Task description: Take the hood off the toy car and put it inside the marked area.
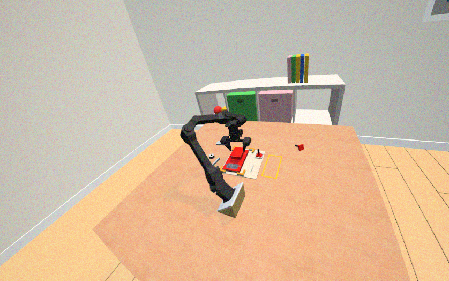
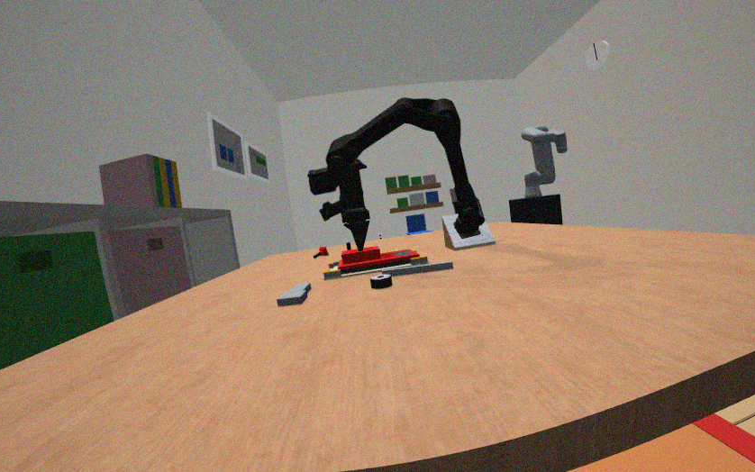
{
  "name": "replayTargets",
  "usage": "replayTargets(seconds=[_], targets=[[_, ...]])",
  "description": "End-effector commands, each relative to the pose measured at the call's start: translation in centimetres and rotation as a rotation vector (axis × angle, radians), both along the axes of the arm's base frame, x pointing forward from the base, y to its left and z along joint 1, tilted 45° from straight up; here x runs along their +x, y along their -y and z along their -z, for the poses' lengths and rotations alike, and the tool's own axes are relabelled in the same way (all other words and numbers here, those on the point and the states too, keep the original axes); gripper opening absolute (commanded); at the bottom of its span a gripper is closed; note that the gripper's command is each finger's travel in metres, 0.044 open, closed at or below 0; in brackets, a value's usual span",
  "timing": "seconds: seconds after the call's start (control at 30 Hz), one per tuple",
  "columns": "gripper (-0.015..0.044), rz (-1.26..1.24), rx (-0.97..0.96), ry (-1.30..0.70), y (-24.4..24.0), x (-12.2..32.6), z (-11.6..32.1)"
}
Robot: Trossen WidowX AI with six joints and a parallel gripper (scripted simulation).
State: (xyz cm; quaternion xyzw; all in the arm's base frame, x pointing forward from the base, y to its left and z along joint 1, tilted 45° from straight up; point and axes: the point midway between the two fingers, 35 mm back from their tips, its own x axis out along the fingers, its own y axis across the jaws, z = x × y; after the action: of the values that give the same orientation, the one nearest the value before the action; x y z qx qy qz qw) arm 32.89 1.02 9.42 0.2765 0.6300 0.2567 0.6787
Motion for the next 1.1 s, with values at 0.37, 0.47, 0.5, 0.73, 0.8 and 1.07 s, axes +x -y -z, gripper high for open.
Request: replayTargets(seconds=[0.37,0.47,0.5,0.73,0.8,1.07], targets=[[0.0440,0.006,0.005,0.002,-0.5,0.1,0.4],[0.0440,0.006,0.005,0.003,-0.6,0.1,0.5],[0.0440,0.006,0.005,0.003,-0.7,0.1,0.5],[0.0440,0.006,0.005,0.003,-0.9,0.1,0.8],[0.0440,0.006,0.006,0.003,-1.0,0.1,0.8],[0.0440,0.006,0.006,0.003,-1.3,0.2,1.1]])
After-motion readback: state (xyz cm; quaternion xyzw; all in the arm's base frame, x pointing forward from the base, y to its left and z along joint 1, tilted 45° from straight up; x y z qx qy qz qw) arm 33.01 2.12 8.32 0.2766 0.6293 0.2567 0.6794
